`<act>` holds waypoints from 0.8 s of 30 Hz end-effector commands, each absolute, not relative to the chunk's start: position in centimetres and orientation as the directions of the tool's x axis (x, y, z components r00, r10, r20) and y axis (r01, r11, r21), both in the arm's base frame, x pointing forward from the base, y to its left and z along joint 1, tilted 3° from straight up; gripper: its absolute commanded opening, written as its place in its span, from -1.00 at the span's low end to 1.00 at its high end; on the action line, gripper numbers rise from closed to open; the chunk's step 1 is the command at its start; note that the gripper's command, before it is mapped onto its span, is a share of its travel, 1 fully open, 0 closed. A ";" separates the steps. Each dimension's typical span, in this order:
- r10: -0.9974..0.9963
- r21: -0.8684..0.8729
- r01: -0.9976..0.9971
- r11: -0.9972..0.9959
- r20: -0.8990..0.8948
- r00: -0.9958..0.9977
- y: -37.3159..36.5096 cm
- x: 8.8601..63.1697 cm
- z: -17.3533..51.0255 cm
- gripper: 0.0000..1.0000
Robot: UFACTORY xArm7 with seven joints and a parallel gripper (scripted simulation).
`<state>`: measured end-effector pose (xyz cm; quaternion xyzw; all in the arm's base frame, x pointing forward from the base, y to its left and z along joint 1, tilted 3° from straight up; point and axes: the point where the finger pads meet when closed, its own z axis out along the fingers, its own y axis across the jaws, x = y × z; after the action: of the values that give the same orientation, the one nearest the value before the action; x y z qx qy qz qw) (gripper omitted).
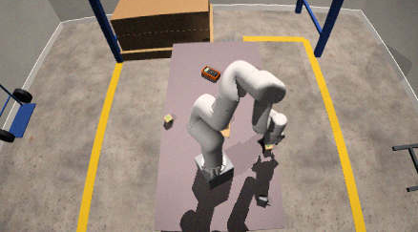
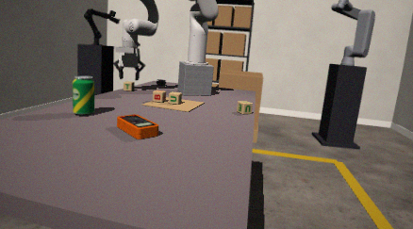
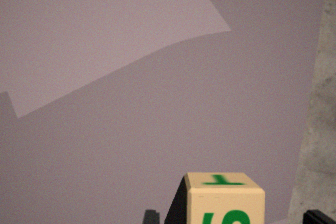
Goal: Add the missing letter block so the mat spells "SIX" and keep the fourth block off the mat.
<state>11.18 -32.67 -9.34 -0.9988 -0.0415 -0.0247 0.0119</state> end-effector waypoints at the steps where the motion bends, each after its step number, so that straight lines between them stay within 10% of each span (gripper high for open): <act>1: 0.082 -0.019 0.083 -0.996 0.051 0.995 -32.8 11.2 -9.3 0.75; 24: 0.082 -0.019 0.083 -0.996 0.051 0.995 -32.7 11.4 -13.9 0.75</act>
<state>11.38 -32.54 -13.10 -0.9988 -0.0409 -0.0232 0.0144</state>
